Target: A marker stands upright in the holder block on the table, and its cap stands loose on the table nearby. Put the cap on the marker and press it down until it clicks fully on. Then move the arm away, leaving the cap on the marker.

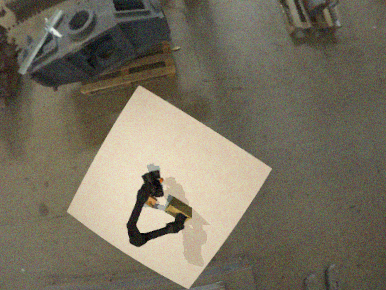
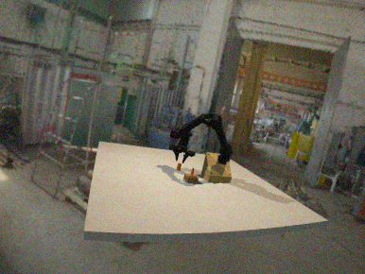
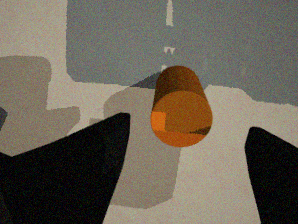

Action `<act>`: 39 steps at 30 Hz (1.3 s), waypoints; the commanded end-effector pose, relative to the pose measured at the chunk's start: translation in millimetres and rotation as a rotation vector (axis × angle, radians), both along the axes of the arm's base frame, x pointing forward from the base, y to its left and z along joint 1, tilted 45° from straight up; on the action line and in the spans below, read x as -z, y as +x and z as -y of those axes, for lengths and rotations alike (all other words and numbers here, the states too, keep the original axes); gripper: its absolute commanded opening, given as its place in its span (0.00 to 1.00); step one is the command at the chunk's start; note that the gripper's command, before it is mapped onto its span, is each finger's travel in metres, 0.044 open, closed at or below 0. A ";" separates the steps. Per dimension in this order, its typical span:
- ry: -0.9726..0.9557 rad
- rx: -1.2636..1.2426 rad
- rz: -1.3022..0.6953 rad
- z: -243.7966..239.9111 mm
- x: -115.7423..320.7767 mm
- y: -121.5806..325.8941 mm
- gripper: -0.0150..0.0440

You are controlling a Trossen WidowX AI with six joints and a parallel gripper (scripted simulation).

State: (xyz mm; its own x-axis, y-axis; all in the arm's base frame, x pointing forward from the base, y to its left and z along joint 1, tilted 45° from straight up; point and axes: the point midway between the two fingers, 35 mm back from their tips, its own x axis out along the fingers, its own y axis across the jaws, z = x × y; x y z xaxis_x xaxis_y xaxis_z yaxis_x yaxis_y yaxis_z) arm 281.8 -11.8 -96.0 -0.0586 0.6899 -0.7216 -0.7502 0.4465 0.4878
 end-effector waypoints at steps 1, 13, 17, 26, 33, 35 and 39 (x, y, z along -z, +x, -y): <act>0.004 0.002 -0.007 -6.9 6.3 -2.0 0.66; 0.005 0.002 -0.008 -20.4 20.1 -3.4 0.66; 0.006 0.002 -0.008 -24.9 24.5 -4.2 0.66; 0.008 0.001 -0.008 -34.3 33.5 -6.2 0.66; 0.007 0.001 -0.008 -34.3 33.8 -6.4 0.44; 0.007 0.001 -0.008 -34.3 33.8 -6.4 0.42; 0.007 0.001 -0.008 -34.3 33.8 -6.4 0.37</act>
State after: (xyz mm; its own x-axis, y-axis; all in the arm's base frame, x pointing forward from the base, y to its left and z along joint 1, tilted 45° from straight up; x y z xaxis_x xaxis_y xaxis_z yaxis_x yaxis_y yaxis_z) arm 275.4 21.9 -129.6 -0.0649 0.6937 -0.7174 -0.7480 0.4421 0.4951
